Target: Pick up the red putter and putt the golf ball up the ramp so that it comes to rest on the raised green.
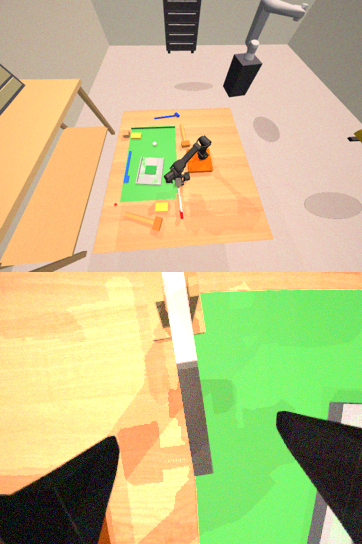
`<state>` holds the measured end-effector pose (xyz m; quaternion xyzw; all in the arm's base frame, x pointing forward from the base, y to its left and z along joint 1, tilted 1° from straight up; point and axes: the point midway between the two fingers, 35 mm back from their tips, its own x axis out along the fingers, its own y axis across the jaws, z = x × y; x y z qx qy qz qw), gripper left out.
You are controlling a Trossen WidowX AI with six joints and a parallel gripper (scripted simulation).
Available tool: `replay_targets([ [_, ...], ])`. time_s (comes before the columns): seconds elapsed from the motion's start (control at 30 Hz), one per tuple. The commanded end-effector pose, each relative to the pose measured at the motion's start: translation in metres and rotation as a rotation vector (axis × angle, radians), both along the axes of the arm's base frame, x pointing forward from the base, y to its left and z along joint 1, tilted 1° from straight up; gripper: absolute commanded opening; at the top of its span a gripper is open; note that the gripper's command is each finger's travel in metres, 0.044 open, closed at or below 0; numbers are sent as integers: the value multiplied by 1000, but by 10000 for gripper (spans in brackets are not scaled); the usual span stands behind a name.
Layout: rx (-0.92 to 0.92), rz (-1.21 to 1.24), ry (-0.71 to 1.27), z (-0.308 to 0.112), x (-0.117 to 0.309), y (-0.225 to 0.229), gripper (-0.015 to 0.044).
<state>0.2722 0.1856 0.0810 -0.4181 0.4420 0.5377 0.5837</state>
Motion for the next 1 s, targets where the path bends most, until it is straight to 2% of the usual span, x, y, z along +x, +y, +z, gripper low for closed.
replay_targets([
  [0.0, 8, 15, 2, -3, 1, -2, 440],
  [0.43, 8, 15, 2, -44, 2, -1, 440],
  [0.97, 8, 15, 3, -62, 2, -1, 440],
])
